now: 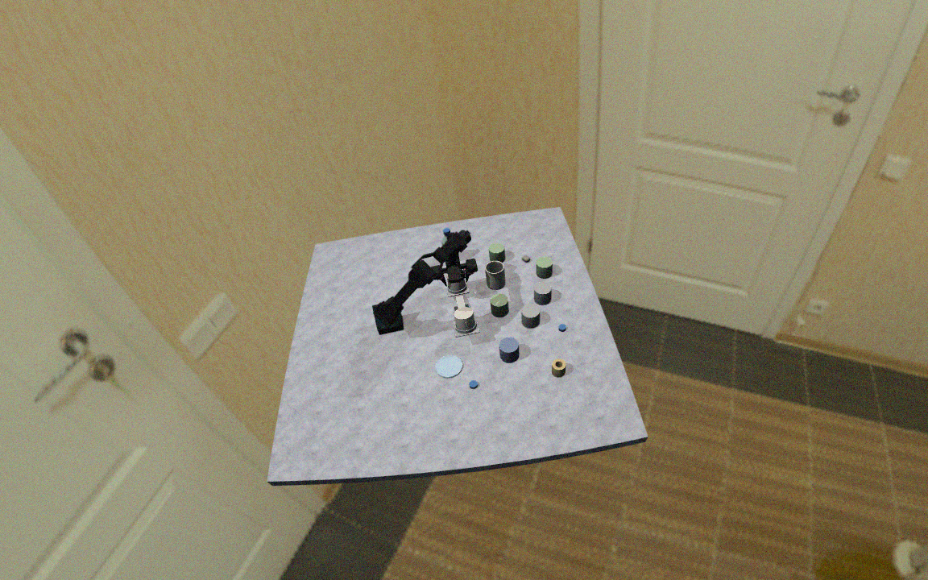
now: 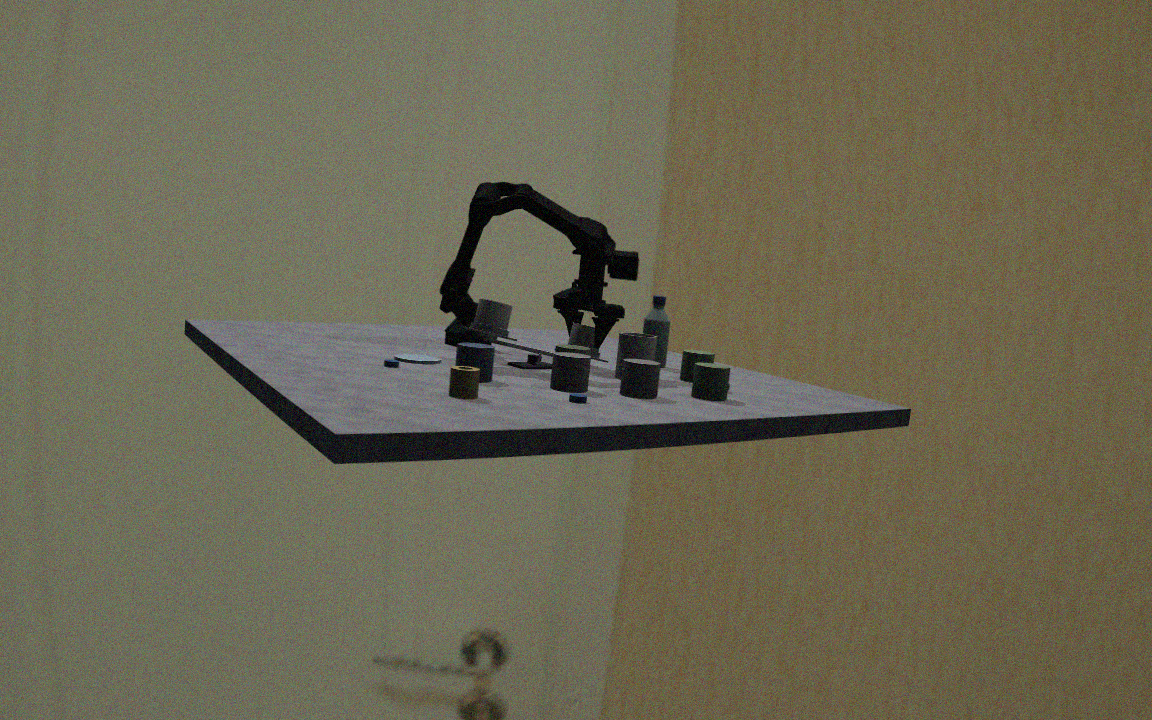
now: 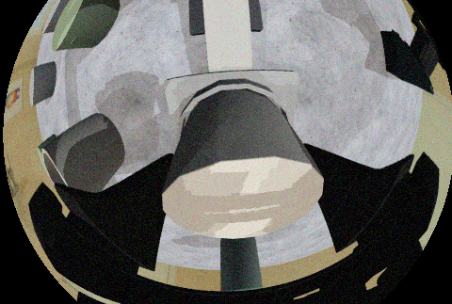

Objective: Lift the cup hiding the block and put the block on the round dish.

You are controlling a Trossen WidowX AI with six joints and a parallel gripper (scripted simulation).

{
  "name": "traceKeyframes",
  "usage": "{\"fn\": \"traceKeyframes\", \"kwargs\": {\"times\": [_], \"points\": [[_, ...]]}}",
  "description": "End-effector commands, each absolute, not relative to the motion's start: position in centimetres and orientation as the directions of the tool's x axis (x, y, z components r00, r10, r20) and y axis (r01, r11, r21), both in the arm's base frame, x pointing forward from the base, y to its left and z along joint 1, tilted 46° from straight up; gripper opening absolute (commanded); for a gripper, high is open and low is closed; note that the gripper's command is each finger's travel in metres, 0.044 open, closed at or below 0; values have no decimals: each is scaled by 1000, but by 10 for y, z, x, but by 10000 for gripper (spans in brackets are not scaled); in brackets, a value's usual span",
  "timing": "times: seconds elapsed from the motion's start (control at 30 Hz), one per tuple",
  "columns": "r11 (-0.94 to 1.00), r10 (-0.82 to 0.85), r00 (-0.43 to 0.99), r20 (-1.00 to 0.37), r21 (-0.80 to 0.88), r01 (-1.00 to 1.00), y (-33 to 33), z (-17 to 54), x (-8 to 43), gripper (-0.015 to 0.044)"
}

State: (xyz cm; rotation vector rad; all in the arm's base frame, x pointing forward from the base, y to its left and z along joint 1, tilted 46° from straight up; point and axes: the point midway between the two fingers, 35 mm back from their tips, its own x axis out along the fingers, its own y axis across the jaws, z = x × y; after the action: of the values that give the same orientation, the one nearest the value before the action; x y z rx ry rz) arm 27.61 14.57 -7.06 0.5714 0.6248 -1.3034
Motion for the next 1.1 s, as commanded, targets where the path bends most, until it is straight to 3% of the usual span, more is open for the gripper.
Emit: {"fn": "traceKeyframes", "kwargs": {"times": [0.0,0.27,0.67,1.07], "points": [[181,-696,154,-702,36,983,144,-72,276,355],[181,-696,154,-702,36,983,144,-72,276,301],[181,-694,154,-703,36,983,152,-66,277,0],[182,-693,154,-704,36,983,164,-56,277,0]]}}
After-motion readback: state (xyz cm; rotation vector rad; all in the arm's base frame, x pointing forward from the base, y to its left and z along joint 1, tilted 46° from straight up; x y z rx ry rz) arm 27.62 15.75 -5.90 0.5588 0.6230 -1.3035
